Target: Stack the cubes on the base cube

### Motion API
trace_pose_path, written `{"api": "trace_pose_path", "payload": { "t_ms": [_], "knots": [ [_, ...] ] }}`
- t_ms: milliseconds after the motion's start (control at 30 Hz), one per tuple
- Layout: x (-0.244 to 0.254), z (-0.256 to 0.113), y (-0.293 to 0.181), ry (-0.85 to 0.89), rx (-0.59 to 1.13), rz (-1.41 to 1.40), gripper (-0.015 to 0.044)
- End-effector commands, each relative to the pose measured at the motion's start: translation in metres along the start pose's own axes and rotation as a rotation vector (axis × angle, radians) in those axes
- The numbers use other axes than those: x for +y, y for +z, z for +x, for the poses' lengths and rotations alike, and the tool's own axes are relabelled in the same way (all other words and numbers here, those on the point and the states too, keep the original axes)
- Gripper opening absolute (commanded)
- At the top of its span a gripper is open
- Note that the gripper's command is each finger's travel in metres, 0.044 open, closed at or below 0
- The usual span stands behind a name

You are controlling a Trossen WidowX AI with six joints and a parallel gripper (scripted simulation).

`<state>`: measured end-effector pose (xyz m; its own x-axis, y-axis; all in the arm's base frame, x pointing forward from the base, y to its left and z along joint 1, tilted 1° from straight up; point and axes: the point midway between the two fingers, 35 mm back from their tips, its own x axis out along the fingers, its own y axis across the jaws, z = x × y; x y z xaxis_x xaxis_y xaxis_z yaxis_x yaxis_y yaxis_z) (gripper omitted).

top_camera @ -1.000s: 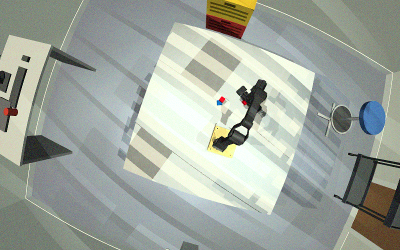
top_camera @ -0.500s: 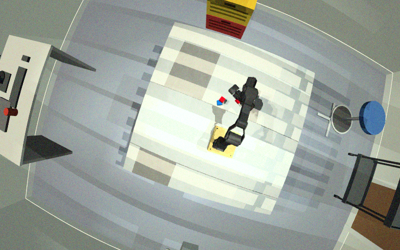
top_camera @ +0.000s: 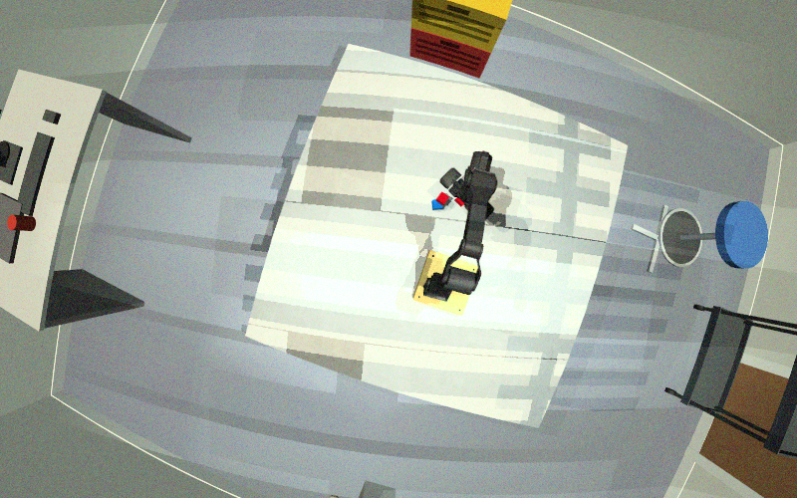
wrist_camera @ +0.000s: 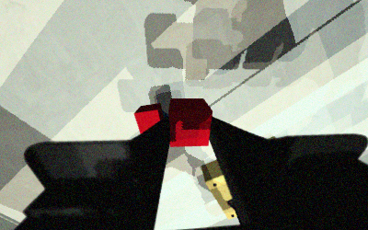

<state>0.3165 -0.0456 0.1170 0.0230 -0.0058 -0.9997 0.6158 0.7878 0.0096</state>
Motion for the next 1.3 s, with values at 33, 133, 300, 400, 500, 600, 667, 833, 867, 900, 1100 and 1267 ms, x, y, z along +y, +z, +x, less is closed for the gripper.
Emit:
{"api": "trace_pose_path", "payload": {
  "t_ms": [33,133,300,400,500,600,667,833,867,900,1100,1267],
  "knots": [
    [0.009,0.002,-0.012,0.002,0.007,-0.009,0.0105],
    [0.014,0.003,-0.019,0.003,0.007,-0.017,0.0105],
    [0.023,0.004,-0.031,0.004,0.009,-0.030,0.0105],
    [0.028,0.004,-0.038,0.005,0.009,-0.037,0.0105],
    [0.033,0.005,-0.045,0.005,0.010,-0.045,0.0105],
    [0.037,0.006,-0.053,0.006,0.011,-0.053,0.0105],
    [0.040,0.006,-0.058,0.006,0.011,-0.058,0.0105],
    [0.046,0.007,-0.070,0.007,0.013,-0.070,0.0105],
    [0.046,0.007,-0.072,0.007,0.013,-0.072,0.0105],
    [0.047,0.007,-0.072,0.007,0.013,-0.072,0.0105],
    [0.047,0.021,-0.073,0.007,0.013,-0.072,0.0105],
    [0.046,0.036,-0.074,0.007,0.013,-0.072,0.0105]
  ]
}}
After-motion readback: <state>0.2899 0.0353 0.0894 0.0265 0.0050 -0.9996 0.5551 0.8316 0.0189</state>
